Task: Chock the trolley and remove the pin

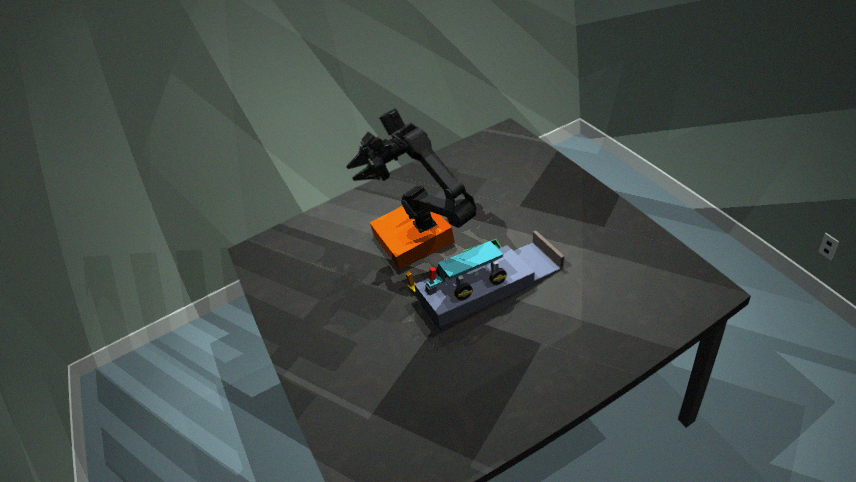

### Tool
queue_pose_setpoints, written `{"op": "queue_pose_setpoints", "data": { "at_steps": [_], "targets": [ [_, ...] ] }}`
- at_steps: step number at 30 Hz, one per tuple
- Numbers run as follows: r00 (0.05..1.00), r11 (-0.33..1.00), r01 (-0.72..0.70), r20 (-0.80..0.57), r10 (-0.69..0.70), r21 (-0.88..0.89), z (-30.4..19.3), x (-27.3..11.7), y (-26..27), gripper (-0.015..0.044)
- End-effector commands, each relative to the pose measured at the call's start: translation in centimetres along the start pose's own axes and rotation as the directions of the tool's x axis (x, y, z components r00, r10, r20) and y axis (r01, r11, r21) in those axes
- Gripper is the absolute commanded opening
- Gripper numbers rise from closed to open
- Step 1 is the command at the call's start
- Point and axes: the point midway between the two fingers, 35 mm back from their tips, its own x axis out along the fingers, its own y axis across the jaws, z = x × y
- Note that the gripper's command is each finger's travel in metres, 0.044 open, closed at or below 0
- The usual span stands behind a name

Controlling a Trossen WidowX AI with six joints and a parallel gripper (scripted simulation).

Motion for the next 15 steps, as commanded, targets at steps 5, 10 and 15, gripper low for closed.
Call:
{"op": "queue_pose_setpoints", "data": {
  "at_steps": [5,10,15],
  "targets": [
    [0.998,0.997,-0.046,-0.04,0.044,-0.059,-0.3,0.2,-0.2,0.0269],
    [0.989,0.982,-0.122,-0.102,0.107,-0.145,-0.8,0.7,-0.5,0.019],
    [0.971,0.95,-0.207,-0.17,0.17,-0.232,-1.5,1.4,-0.6,0.019]
  ]
}}
